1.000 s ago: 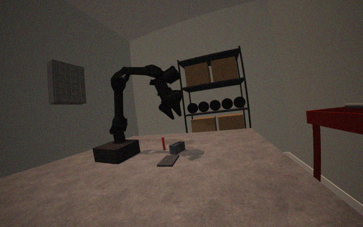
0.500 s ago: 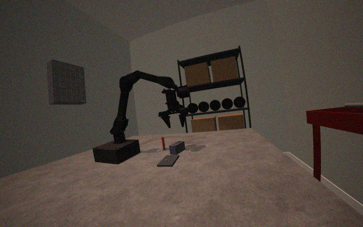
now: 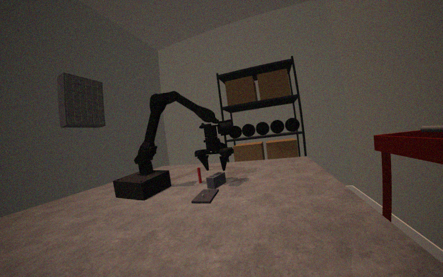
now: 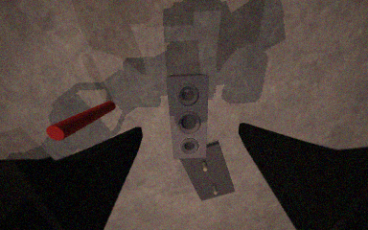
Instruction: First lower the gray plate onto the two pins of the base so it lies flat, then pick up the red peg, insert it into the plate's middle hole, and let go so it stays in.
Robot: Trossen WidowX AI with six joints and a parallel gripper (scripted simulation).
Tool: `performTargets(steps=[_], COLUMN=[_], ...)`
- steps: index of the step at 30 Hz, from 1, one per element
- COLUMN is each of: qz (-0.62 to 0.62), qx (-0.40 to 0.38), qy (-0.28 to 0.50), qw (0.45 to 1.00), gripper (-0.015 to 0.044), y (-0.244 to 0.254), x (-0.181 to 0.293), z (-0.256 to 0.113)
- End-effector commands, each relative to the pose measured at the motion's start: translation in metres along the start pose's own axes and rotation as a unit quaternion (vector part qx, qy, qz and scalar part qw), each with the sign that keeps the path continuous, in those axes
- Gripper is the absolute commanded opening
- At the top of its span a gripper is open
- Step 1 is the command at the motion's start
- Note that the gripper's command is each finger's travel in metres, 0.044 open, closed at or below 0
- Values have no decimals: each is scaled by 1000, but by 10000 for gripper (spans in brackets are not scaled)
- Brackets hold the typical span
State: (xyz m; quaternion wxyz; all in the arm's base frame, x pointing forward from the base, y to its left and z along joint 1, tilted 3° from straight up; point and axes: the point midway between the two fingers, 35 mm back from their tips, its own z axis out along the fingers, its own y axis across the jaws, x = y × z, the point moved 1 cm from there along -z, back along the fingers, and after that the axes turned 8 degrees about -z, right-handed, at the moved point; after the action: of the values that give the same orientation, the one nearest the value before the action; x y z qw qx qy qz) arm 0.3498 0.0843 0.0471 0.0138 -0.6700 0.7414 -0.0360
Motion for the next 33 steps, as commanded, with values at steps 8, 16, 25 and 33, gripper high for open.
performTargets(steps=[8, 16, 25, 33], qz=[-3, -3, -3, -3], qx=[-3, -3, -3, -3], qy=[3, 3, 3, 3], qw=[1000, 1000, 1000, 1000], gripper=[440, 440, 440, 440], y=[0, 0, 0, 1], x=[1, 1, 2, 2], z=[19, 32, 47, 59])
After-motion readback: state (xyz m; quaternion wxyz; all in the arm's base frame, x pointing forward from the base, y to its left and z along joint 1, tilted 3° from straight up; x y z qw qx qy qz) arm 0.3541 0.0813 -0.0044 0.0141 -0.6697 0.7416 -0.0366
